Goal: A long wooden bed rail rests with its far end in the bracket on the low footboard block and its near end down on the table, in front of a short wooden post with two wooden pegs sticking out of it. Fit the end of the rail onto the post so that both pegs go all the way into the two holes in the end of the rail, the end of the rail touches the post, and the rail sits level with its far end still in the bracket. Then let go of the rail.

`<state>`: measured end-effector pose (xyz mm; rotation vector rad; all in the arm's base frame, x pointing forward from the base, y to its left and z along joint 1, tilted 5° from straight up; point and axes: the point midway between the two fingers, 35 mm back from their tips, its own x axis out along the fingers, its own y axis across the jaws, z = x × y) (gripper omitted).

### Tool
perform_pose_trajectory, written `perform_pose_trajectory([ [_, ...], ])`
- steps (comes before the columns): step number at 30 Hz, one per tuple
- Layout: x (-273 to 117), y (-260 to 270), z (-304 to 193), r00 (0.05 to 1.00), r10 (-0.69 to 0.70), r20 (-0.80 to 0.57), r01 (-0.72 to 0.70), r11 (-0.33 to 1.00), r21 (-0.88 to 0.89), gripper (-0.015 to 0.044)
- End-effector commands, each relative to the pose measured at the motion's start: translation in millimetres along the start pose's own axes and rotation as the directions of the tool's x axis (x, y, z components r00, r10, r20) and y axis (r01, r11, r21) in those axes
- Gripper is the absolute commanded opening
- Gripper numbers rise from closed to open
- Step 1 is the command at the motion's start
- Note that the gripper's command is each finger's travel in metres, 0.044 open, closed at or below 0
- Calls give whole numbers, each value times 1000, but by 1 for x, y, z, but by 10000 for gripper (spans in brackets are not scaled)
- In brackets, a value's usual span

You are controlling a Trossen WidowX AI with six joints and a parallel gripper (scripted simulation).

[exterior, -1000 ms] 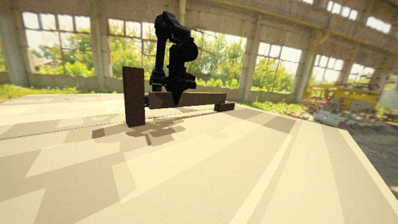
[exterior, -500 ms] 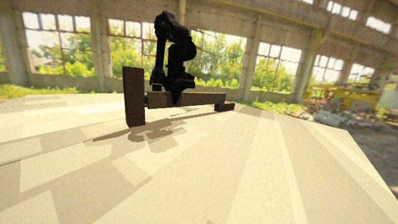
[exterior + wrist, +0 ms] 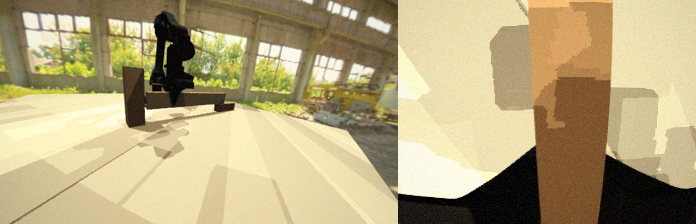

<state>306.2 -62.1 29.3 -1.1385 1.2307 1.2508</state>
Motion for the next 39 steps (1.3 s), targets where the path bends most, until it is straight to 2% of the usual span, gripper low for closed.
perform_pose_trajectory([
  [1, -2, -3, -3, 1000, -12, -3, 12, 1000, -1, 0],
  [39, -5, -3, -2, 1000, -12, -3, 12, 1000, -1, 0],
])
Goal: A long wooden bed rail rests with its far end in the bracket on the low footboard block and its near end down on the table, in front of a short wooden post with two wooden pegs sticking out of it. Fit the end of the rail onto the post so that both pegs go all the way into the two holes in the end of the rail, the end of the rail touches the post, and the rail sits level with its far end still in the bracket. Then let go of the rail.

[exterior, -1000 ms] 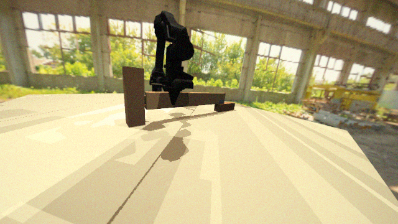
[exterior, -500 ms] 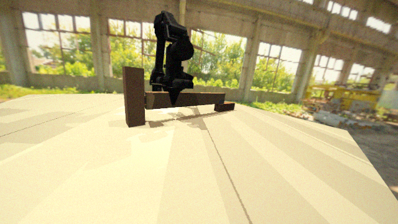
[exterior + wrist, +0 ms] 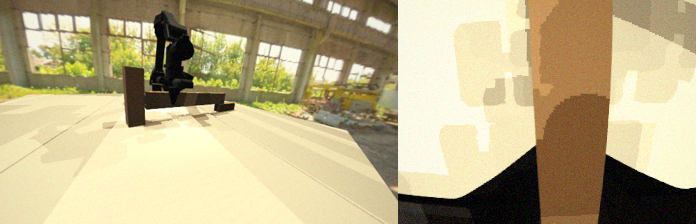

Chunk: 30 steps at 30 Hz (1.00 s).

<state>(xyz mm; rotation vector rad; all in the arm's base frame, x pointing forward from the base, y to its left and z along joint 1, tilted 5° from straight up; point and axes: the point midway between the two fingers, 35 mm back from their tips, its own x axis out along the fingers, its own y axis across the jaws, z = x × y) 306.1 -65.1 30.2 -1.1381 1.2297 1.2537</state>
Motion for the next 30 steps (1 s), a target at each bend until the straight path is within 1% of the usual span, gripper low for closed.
perform_pose_trajectory([
  [1, -4, -3, 2, 1000, -13, -5, 13, 1000, 1, 0],
  [30, -1, -2, 3, 1000, -13, -4, 13, 1000, 1, 0],
])
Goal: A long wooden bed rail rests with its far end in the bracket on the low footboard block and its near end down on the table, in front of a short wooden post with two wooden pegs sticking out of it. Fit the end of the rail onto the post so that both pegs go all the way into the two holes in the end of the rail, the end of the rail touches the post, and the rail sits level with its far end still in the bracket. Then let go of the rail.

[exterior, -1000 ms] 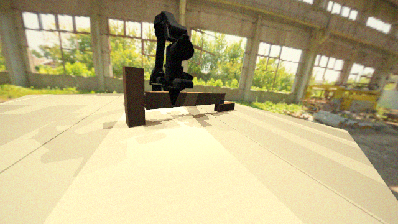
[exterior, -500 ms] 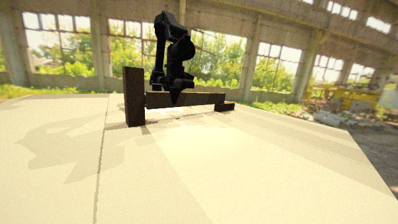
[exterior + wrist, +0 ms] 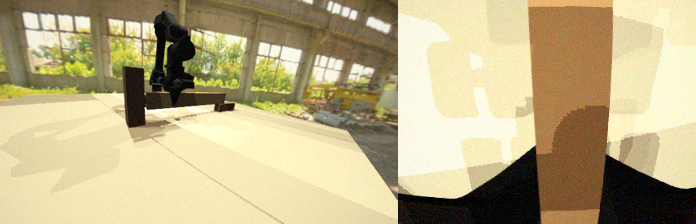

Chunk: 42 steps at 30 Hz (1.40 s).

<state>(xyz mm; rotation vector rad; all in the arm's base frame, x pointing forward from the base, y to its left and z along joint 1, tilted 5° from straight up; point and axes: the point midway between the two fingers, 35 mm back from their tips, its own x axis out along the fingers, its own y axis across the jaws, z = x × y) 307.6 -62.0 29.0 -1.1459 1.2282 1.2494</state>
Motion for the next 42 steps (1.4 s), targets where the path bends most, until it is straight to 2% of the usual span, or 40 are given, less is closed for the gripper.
perform_pose_trajectory([
  [1, -2, 0, -1, 1000, -8, 0, 8, 1000, 3, 0],
  [42, -6, 2, 1, 1000, -8, 0, 8, 1000, 3, 0],
])
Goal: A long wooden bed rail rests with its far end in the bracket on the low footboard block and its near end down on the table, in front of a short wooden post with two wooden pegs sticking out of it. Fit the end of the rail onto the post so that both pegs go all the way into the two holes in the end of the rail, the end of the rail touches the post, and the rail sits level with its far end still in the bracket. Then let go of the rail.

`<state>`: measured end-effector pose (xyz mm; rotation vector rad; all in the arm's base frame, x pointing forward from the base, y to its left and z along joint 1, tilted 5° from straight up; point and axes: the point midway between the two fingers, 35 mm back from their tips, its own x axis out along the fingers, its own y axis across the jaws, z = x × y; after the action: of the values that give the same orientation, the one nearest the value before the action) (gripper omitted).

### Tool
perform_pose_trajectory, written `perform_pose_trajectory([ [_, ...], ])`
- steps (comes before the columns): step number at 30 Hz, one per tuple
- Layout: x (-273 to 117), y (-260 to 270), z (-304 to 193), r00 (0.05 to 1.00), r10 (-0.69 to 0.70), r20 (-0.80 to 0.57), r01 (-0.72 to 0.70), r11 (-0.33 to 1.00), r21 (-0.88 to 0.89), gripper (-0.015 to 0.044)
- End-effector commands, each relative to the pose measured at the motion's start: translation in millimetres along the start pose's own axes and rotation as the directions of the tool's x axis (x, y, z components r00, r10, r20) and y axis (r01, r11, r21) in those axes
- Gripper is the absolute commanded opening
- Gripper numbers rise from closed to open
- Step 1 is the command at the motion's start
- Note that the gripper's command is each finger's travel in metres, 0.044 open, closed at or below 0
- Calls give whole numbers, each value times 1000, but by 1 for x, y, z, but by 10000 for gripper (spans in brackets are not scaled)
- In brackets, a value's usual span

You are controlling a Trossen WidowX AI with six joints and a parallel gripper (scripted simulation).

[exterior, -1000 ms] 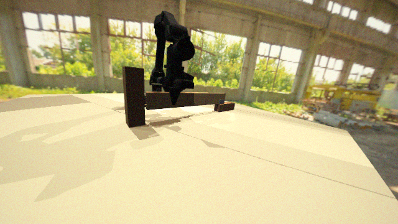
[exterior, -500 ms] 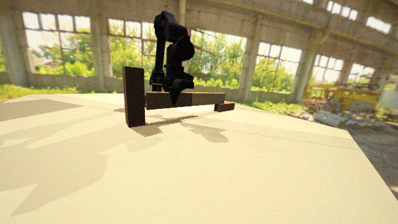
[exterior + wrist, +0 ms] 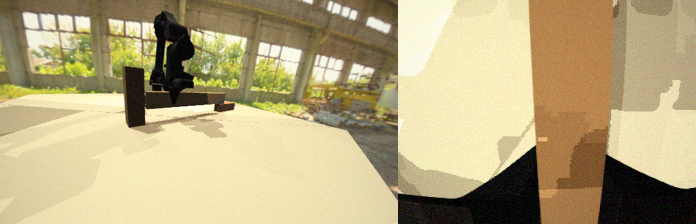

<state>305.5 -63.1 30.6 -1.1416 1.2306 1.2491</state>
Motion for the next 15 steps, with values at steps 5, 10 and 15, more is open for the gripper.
perform_pose_trajectory([
  [5, -4, 0, 3, 1000, -10, -1, 10, 1000, 0, 0],
  [10, -3, 0, 3, 1000, -10, -1, 10, 1000, 0, 0],
  [15, -2, -1, 3, 1000, -10, -1, 10, 1000, 0, 0],
])
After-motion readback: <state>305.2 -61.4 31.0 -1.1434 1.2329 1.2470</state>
